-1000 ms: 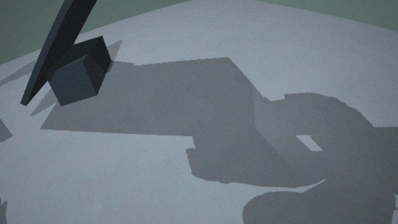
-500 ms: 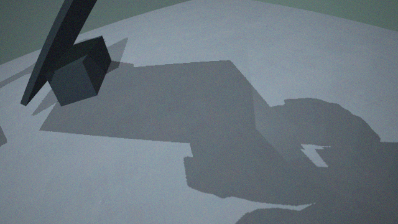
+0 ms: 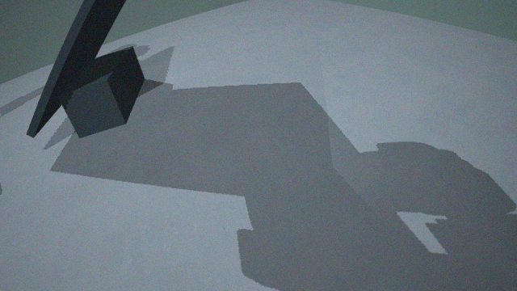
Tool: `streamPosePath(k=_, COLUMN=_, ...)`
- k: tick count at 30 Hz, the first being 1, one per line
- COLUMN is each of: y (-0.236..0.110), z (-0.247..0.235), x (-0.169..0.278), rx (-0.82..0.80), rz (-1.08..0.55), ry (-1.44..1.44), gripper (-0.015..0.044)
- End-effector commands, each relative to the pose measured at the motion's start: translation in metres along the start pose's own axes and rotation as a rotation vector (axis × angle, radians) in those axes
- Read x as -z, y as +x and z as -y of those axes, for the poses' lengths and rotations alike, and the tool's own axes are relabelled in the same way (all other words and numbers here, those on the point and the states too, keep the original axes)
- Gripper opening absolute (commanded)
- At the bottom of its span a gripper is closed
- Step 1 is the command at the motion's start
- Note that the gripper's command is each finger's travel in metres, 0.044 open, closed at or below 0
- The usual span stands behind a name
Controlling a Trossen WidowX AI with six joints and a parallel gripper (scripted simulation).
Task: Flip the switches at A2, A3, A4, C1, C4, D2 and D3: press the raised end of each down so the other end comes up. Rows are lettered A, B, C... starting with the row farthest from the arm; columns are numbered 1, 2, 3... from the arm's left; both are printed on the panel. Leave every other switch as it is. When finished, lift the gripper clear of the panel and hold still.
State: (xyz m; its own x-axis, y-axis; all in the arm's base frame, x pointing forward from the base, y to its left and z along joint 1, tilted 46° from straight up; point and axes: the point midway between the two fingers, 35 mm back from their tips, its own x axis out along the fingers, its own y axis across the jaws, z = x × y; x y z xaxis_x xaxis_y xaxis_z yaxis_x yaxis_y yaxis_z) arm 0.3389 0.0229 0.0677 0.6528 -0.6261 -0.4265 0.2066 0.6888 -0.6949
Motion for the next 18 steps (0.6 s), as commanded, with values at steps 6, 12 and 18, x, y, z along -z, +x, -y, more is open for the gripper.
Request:
streamPosePath(k=6, y=0.0012, z=-0.0011, x=0.0004, rx=-0.005, rz=0.0, ry=-0.006, gripper=0.0)
streamPosePath(k=12, y=0.002, z=-0.0011, x=0.0004, rx=-0.005, rz=0.0, ry=-0.006, gripper=0.0)
streamPosePath(k=18, y=0.0028, z=-0.0011, x=0.0003, rx=-0.005, rz=0.0, ry=-0.006, gripper=0.0)
